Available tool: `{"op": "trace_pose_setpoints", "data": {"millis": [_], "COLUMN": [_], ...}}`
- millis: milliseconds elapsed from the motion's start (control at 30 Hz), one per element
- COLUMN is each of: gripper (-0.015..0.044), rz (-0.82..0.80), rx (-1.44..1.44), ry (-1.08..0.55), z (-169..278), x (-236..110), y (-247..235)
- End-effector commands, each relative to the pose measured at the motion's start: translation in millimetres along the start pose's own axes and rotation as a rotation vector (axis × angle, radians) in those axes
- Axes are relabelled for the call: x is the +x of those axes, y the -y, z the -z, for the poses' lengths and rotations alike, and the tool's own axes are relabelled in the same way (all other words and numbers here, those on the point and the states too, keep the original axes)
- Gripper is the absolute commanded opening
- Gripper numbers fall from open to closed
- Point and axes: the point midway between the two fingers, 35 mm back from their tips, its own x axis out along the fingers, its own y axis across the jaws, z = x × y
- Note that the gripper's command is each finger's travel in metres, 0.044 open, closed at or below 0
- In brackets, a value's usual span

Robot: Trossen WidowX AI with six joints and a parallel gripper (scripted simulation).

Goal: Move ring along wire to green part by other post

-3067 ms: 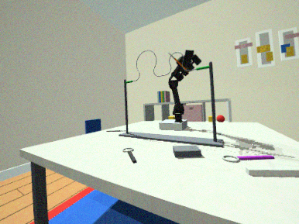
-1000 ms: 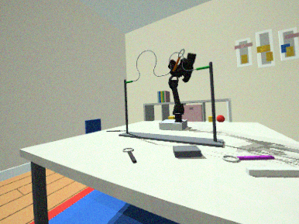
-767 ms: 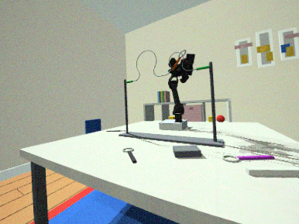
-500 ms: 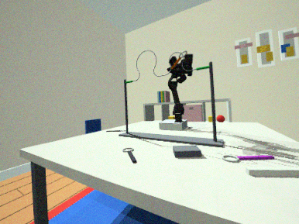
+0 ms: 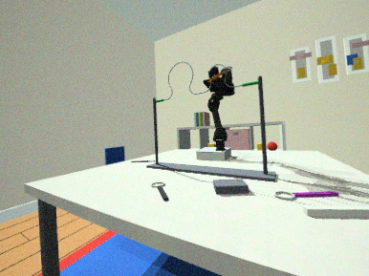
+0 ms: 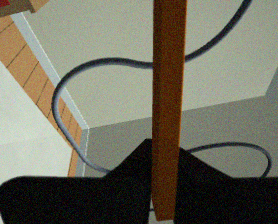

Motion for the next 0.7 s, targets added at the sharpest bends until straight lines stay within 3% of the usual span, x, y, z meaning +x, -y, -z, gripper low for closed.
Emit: {"op": "trace_pose_setpoints", "data": {"millis": [0, 667], "gripper": [-0.015, -0.015], "rz": [0.045, 0.184], "rx": [-0.083, -0.388], "ry": [0.018, 0.054], "z": [2.0, 0.4], "x": [-0.1, 1.0], "y": [7.9, 25.2]}}
